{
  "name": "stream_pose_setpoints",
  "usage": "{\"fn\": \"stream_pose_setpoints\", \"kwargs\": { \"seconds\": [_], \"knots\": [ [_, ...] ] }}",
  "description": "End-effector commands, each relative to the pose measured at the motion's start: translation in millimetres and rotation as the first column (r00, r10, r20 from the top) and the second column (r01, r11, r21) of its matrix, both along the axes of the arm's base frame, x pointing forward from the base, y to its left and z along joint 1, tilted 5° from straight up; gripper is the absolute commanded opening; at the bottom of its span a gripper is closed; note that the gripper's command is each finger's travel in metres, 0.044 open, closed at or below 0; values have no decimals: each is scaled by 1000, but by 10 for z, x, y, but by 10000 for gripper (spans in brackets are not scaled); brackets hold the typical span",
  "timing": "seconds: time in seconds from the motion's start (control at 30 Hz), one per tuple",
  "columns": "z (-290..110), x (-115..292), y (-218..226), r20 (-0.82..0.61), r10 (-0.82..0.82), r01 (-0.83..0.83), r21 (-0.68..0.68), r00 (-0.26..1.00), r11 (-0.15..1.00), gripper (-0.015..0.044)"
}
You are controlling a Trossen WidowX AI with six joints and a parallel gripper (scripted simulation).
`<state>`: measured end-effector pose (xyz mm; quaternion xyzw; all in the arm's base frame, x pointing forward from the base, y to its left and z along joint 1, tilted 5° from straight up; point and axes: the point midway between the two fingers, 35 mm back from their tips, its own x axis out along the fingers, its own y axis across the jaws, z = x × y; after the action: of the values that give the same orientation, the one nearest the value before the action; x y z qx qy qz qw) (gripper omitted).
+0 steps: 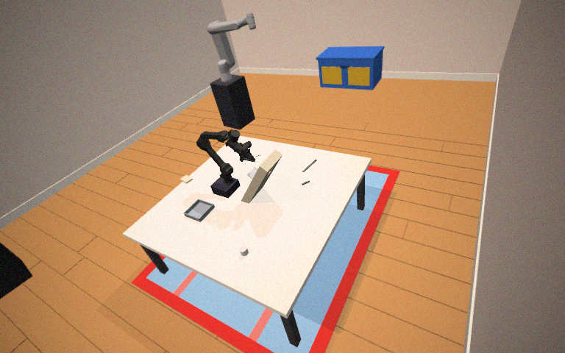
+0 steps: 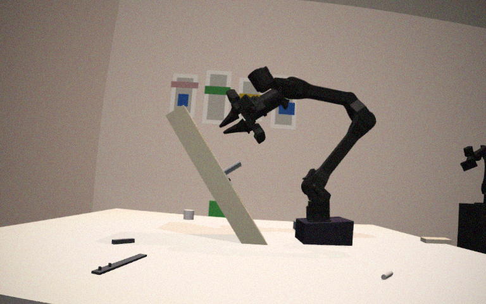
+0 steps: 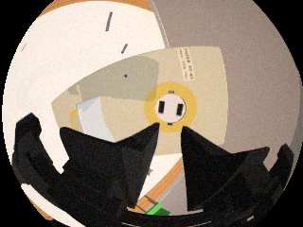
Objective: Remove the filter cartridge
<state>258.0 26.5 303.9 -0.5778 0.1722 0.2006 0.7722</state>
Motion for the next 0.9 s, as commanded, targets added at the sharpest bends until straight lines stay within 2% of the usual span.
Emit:
{"fn": "stream_pose_setpoints", "kwargs": {
  "seconds": [0.0,0.87],
  "knots": [
    [18,12,13,9,-3,3,5,1000,1000,106],
    [-176,377,58,11,-3,3,5,1000,1000,106]
  ]
}}
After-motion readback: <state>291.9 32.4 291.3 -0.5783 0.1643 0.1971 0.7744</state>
